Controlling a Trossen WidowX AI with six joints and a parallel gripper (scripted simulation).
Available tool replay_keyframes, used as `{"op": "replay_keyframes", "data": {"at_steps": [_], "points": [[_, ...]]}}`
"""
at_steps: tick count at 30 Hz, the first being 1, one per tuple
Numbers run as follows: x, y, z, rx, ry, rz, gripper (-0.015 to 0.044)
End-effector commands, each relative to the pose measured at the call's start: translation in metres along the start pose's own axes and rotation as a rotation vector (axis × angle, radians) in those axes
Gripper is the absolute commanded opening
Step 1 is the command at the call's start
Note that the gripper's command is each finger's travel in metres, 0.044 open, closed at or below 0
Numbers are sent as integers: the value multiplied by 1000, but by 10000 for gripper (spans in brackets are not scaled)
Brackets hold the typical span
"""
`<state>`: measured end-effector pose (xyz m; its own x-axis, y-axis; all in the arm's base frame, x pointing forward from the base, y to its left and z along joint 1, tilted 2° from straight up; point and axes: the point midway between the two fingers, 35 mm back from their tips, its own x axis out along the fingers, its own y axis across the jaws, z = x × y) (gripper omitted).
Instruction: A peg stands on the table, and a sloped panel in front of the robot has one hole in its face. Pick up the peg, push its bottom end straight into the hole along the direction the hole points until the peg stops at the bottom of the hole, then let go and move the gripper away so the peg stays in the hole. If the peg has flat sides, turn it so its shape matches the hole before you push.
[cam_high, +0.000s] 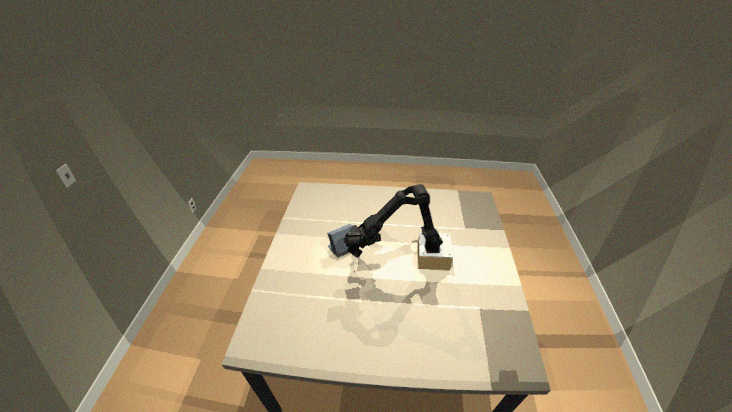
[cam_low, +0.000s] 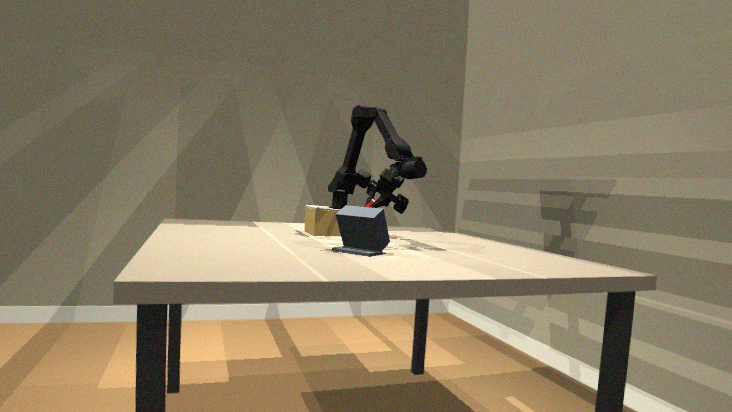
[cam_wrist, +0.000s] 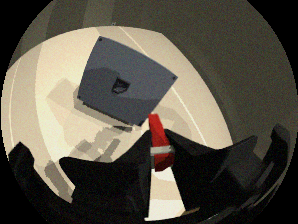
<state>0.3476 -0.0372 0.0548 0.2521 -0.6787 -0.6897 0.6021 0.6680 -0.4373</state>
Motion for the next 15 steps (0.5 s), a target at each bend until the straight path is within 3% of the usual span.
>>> {"op": "replay_keyframes", "data": {"at_steps": [1,15], "points": [[-2,3,0,30,-18,-4,0],[-12,12,-1,142,-77,0,0]]}}
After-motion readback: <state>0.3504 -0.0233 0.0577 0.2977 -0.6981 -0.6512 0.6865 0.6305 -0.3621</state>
